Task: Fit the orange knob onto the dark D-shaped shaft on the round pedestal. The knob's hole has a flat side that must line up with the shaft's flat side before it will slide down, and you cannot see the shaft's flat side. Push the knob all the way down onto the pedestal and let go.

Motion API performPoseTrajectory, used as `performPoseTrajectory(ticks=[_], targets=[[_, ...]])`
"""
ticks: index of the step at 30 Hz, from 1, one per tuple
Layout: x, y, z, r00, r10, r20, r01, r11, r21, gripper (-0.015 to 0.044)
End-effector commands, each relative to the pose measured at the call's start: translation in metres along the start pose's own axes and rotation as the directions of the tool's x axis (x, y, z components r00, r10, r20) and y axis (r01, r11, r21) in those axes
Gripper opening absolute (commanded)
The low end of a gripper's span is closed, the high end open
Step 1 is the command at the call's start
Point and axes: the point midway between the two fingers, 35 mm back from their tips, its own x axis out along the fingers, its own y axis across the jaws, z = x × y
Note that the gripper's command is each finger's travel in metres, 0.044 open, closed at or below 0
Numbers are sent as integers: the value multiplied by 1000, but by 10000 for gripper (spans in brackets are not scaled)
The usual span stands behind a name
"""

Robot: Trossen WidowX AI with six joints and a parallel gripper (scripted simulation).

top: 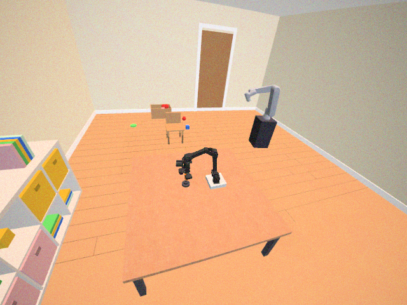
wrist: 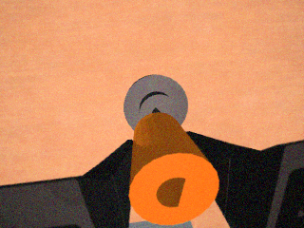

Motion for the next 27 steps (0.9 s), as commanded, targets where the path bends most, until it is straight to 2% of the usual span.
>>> performPoseTrajectory(ticks=[1, 13, 27], targets=[[1, -8, 4, 1000, 0, 13, 0, 1000, -4, 0], [27, -8, 4, 1000, 0, 13, 0, 1000, -4, 0], [22, -8, 8, 1000, 0, 13, 0, 1000, 0, 0]])
